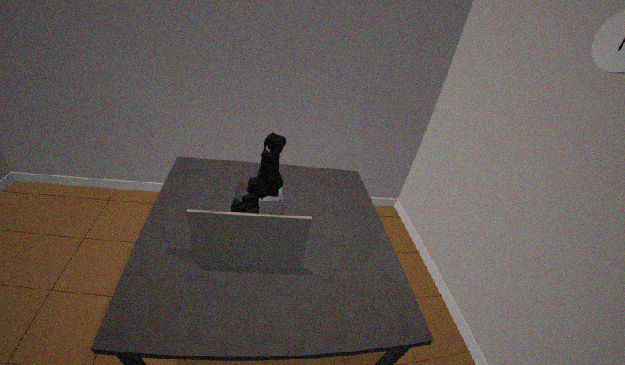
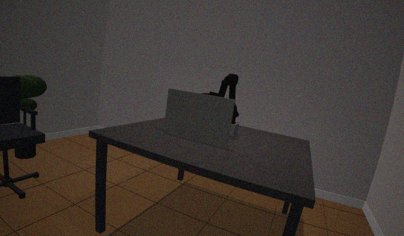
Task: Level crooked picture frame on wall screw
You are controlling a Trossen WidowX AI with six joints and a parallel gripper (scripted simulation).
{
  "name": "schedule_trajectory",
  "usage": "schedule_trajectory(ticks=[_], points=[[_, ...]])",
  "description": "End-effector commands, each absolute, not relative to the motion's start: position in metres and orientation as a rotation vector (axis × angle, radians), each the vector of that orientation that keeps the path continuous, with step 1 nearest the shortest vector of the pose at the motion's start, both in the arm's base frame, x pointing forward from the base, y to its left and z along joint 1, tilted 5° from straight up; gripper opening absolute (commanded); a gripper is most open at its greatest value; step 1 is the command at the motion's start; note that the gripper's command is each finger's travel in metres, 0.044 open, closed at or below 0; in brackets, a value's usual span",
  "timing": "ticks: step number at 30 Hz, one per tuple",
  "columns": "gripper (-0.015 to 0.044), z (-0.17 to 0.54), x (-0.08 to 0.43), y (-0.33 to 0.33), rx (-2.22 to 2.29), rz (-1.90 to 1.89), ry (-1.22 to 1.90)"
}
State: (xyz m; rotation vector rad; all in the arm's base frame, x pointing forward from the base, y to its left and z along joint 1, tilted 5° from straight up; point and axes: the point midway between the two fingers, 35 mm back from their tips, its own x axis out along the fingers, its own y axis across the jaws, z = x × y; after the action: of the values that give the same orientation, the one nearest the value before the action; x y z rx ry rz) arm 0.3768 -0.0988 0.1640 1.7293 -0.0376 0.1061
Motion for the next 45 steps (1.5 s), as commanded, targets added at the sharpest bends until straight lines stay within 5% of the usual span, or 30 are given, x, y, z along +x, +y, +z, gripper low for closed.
schedule_trajectory(ticks=[1, 21, 27, 37, 45], points=[[0.0260, 0.1653, 0.3782, -0.1005, 1.726, 0.105, -0.044], [0.0260, 0.1655, 0.3784, -0.1010, 1.726, 0.105, -0.045], [0.0103, 0.1655, 0.3784, -0.1010, 1.726, 0.105, -0.045], [0.0000, 0.1655, 0.3784, -0.1010, 1.726, 0.105, -0.045], [0.0000, 0.1656, 0.3782, -0.1007, 1.726, 0.105, -0.044]])
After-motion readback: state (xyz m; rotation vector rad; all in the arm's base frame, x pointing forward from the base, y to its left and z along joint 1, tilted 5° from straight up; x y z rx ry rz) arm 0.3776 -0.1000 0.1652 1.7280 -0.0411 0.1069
